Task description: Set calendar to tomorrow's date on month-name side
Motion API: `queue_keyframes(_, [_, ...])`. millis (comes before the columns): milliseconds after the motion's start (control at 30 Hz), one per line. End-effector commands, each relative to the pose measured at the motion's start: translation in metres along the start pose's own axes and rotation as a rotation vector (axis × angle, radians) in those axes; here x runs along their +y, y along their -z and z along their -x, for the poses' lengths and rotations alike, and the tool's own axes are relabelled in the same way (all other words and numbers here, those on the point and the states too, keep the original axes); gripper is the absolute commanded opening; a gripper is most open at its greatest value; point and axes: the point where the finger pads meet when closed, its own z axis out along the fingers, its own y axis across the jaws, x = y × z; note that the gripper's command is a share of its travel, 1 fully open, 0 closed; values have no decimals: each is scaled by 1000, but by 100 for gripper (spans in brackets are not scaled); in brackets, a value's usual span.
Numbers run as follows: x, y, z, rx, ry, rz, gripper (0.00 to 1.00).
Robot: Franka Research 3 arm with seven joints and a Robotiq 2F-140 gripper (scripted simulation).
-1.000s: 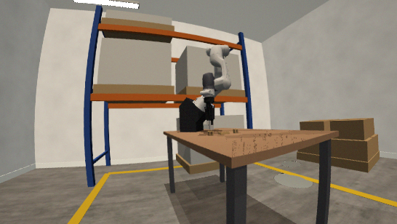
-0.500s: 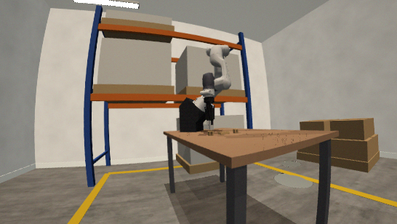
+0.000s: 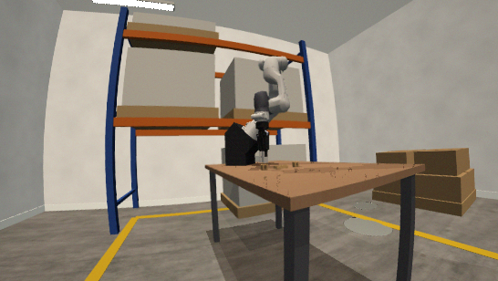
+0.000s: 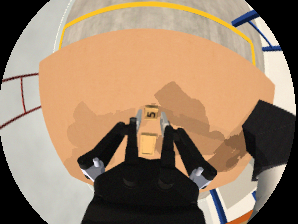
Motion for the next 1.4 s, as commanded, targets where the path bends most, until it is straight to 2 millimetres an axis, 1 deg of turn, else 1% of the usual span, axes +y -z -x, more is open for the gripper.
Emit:
queue_keyframes(0, [0, 0, 0, 1, 5, -1, 29])
queue_keyframes(300, [0, -3, 0, 1, 5, -1, 29])
queue_keyframes(933, [0, -28, 0, 1, 5, -1, 29])
queue_keyframes(1367, [0, -30, 0, 1, 5, -1, 29])
